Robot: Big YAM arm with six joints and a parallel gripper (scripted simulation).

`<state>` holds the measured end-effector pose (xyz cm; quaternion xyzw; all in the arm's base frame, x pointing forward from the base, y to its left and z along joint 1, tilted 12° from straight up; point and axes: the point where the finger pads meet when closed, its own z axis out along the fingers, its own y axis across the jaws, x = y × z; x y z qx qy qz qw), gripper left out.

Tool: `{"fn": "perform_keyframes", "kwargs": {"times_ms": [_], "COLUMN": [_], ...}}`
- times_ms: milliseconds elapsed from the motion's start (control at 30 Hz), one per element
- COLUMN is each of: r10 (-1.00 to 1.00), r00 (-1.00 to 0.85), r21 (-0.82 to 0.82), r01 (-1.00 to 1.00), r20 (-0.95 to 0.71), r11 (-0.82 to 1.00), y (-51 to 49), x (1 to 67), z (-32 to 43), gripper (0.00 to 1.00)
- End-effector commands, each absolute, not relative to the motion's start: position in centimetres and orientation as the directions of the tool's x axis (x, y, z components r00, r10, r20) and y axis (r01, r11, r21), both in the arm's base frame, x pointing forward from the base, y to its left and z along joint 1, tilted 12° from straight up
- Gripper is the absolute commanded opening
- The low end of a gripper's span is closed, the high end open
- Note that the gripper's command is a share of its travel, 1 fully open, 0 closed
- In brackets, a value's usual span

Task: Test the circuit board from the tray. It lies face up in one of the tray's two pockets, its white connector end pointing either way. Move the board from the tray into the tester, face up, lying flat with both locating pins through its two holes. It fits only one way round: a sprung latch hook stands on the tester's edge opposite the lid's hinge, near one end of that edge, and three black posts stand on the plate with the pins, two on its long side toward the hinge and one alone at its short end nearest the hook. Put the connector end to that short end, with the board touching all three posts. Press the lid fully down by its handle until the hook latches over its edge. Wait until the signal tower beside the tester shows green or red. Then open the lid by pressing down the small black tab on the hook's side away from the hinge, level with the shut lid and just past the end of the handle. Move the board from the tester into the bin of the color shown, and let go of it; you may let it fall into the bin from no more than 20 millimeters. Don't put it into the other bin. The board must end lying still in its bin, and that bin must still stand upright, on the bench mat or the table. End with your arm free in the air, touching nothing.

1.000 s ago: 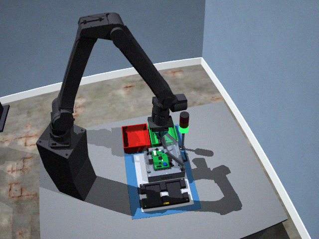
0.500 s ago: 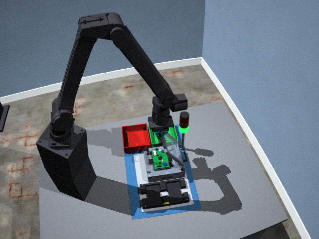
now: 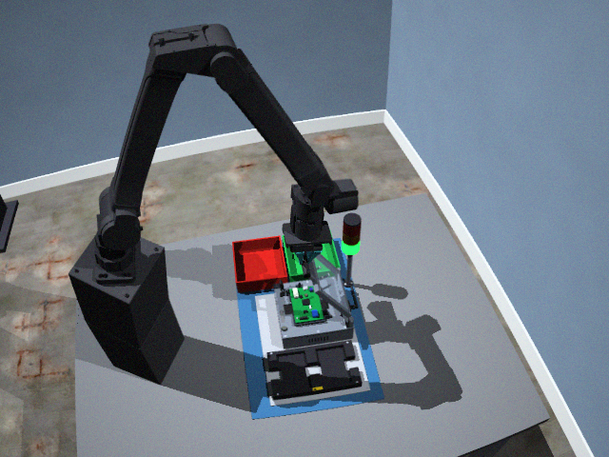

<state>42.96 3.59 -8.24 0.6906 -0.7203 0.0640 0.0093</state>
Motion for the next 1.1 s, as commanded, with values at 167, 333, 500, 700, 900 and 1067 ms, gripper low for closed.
{"fn": "perform_keyframes", "kwargs": {"times_ms": [167,333,500,700,900,1067], "r10": [-0.995,-0.995,-0.995,-0.995,-0.995,-0.995], "r00": [-0.064,-0.064,-0.063,-0.064,-0.064,-0.064], "r21": [-0.259,-0.259,-0.239,-0.259,-0.259,-0.259], "r01": [-0.965,-0.965,-0.970,-0.965,-0.965,-0.965], "r20": [0.080,0.080,0.084,0.080,0.080,0.080], "r11": [0.042,0.042,0.041,0.042,0.042,0.042], "y": [3.30,3.30,3.24,3.28,3.28,3.28], "x": [50.25,50.25,50.05,50.65,50.65,50.65], "z": [-3.27,-3.27,-3.25,-3.02,-3.02,-3.02], "gripper": [0.00,0.00,0.00,0.00,0.00,0.00]}}
